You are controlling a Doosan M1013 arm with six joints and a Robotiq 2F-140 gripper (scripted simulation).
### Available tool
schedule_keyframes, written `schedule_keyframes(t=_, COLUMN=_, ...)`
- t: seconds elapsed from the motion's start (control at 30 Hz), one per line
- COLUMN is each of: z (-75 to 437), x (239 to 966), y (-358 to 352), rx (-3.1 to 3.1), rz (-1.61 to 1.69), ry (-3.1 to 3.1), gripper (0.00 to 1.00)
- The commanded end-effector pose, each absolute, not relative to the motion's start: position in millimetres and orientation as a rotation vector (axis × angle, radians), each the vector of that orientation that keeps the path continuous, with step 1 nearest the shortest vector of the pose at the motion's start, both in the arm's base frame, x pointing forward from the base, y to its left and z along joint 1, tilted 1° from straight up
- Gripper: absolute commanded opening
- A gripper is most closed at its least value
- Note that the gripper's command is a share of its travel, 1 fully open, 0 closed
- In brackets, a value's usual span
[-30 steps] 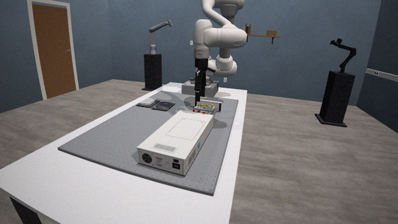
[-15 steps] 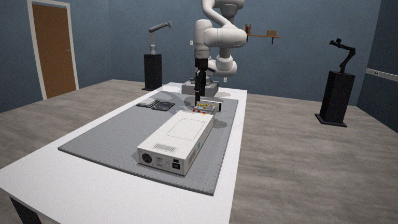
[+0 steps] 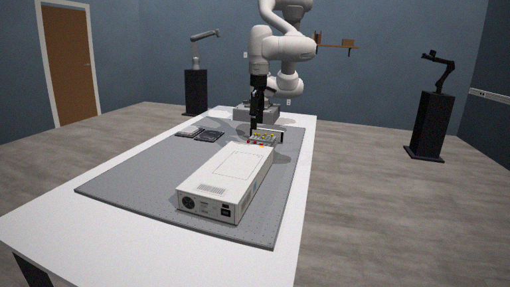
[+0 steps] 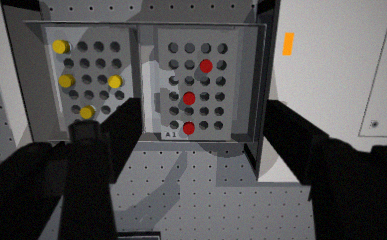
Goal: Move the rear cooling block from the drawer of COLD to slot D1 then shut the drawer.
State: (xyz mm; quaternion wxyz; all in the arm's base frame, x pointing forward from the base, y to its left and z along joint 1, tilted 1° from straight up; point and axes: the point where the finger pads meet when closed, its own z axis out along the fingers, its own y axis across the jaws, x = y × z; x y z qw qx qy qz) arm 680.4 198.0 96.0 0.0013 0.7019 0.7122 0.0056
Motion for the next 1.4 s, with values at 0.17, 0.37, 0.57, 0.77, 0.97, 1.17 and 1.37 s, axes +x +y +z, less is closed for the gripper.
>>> schedule_keyframes(t=0.17, z=98.7, x=678.9, y=200.8, rx=2.198, rz=0.024, ry=2.234, gripper=0.66)
schedule_keyframes(t=0.37, z=98.6, x=677.9, y=201.1, rx=2.199, rz=0.023, ry=2.234, gripper=0.66)
schedule_keyframes(t=0.57, z=98.7, x=677.9, y=201.2, rx=2.199, rz=0.024, ry=2.234, gripper=0.66)
schedule_keyframes(t=0.77, z=98.7, x=677.5, y=201.4, rx=2.199, rz=0.024, ry=2.234, gripper=0.66)
schedule_keyframes(t=0.97, z=98.0, x=678.2, y=200.4, rx=2.200, rz=0.022, ry=2.235, gripper=0.66)
schedule_keyframes(t=1.17, z=89.4, x=676.6, y=201.2, rx=2.200, rz=0.019, ry=2.235, gripper=0.66)
schedule_keyframes(t=1.37, z=81.1, x=676.9, y=201.3, rx=2.200, rz=0.018, ry=2.236, gripper=0.66)
